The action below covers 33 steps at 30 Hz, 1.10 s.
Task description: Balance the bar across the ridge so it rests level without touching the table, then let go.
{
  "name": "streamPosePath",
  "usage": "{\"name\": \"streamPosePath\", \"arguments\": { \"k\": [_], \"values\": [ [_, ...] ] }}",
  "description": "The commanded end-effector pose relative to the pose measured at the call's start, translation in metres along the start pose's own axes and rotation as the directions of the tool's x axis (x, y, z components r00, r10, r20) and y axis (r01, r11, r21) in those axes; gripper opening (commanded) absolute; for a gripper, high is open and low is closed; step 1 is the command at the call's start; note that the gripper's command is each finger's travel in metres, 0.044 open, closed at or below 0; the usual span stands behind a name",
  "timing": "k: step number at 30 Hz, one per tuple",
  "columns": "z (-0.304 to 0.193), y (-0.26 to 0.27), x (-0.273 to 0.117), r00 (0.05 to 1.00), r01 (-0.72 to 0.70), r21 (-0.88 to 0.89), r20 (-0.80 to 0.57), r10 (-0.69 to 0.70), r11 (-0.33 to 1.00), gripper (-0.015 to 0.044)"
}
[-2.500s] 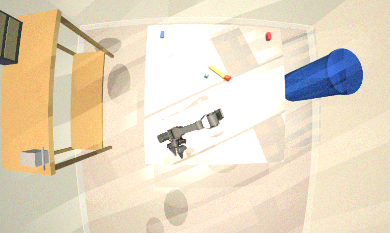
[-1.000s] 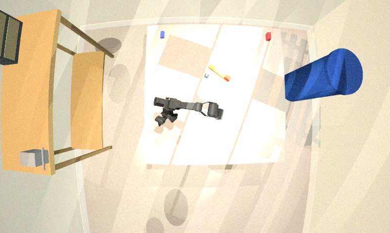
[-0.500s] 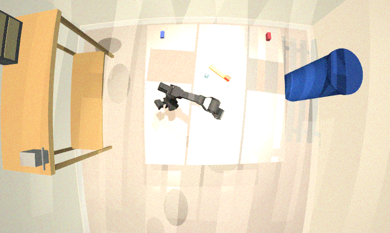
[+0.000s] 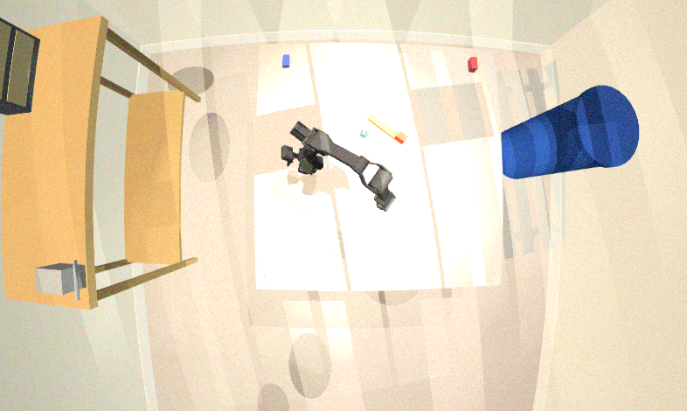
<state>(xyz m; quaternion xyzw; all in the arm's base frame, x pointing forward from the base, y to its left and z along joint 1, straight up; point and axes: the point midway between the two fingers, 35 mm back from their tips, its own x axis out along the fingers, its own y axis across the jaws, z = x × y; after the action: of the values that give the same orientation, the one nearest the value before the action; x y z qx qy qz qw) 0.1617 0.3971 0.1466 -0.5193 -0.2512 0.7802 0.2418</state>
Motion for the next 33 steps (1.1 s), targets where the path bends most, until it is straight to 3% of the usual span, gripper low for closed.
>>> {"name": "streamPosePath", "arguments": {
  "k": [1,16,33],
  "values": [
    [-0.025,0.008,-0.019,0.997,-0.005,0.136,-0.072,0.015,0.991,0.0315],
    [-0.097,0.055,-0.091,0.953,0.06,0.558,-0.279,0.119,0.828,0.0315],
    [-0.147,0.128,-0.181,0.858,0.265,0.853,-0.421,0.293,0.45,0.0315]
  ]
}}
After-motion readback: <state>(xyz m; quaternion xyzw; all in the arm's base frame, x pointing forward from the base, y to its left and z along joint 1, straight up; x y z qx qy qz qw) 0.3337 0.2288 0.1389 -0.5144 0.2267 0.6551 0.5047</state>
